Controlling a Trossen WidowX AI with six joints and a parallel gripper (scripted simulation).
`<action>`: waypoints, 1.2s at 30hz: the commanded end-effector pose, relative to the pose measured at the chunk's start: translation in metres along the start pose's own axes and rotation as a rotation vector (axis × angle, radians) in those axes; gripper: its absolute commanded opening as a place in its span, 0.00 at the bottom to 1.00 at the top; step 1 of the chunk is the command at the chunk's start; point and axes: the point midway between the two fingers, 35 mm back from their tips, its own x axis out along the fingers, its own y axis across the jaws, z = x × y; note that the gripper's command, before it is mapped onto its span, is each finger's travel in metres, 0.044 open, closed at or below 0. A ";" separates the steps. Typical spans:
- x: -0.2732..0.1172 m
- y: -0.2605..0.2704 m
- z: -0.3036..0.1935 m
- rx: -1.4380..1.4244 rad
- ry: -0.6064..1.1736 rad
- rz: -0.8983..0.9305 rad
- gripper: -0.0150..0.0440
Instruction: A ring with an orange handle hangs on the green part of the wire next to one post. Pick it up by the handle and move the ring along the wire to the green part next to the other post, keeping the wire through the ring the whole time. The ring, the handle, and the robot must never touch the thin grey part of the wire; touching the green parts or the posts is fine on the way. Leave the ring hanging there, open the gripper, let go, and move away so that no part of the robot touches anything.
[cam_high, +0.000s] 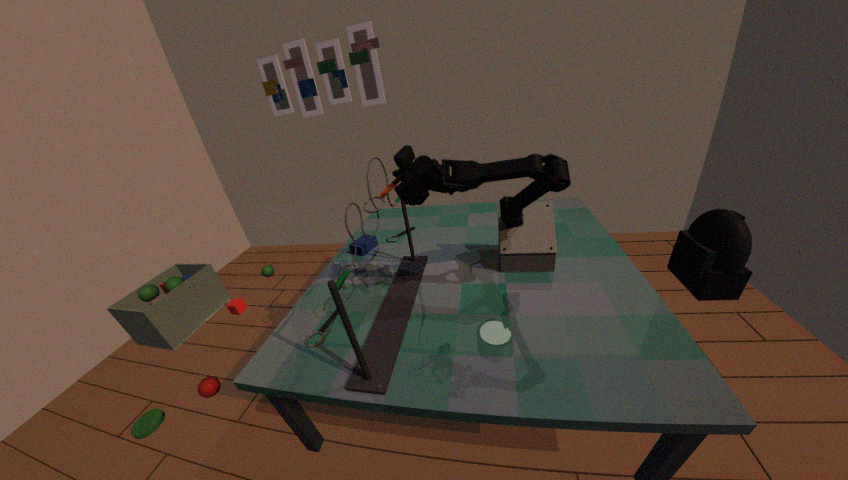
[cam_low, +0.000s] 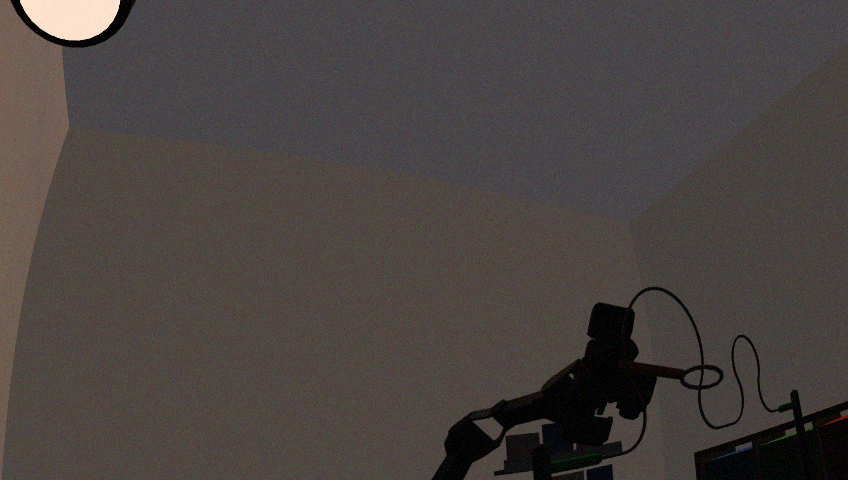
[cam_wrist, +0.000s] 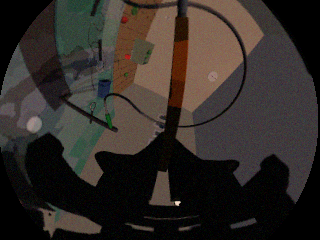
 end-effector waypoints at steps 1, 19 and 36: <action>0.000 -0.002 0.000 0.035 -0.002 0.013 0.00; 0.001 0.005 0.001 0.218 -0.024 0.114 0.00; 0.001 0.014 0.003 0.403 -0.046 0.215 0.00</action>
